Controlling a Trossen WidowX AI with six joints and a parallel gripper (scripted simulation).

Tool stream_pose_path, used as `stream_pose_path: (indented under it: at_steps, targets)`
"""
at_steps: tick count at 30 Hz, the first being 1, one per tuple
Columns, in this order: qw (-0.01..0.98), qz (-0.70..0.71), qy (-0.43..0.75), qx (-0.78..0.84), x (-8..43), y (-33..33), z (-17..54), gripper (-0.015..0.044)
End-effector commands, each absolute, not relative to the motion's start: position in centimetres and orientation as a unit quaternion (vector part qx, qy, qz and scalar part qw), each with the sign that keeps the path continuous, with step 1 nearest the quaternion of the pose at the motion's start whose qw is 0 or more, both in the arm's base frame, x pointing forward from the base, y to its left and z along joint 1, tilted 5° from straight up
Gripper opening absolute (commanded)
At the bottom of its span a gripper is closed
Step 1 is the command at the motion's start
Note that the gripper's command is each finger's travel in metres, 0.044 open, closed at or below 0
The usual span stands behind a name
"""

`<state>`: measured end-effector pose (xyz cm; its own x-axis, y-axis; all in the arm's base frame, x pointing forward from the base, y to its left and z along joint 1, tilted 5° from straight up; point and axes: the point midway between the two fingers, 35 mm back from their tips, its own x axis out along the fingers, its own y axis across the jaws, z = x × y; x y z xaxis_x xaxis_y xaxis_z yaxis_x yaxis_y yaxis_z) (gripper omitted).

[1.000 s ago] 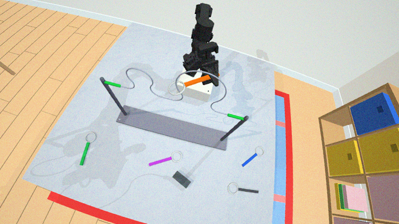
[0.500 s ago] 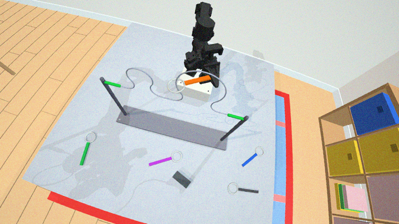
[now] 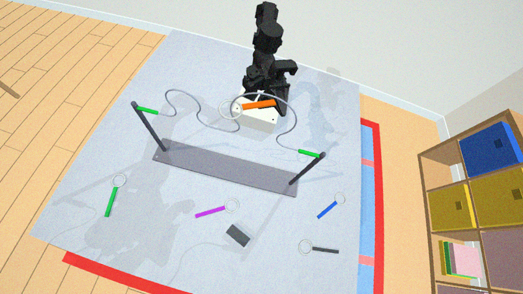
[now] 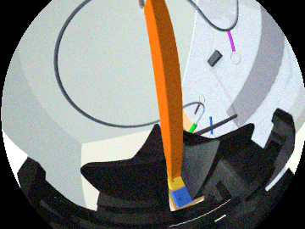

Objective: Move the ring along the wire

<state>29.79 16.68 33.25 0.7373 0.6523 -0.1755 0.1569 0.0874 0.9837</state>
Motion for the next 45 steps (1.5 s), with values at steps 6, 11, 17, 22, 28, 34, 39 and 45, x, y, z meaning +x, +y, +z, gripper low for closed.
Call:
stream_pose_path:
  at_steps: [6, 11, 17, 22, 28, 34, 39, 45]
  targets:
    - [0.702, 0.181, 0.311, 0.614, 29.8, 16.6, 33.2, -0.0150]
    - [0.719, 0.178, 0.313, 0.595, 29.8, 16.6, 33.1, -0.0150]
    - [0.739, 0.173, 0.314, 0.571, 29.8, 16.6, 32.9, -0.0150]
    - [0.755, 0.169, 0.316, 0.550, 29.8, 16.5, 32.7, -0.0150]
    - [0.774, 0.163, 0.317, 0.523, 29.8, 16.5, 32.5, -0.0150]
    - [0.793, 0.158, 0.317, 0.496, 29.8, 16.4, 32.3, -0.0150]
    - [0.808, 0.153, 0.318, 0.472, 29.8, 16.3, 32.1, -0.0150]
    - [0.826, 0.147, 0.318, 0.442, 29.8, 16.2, 31.9, -0.0150]
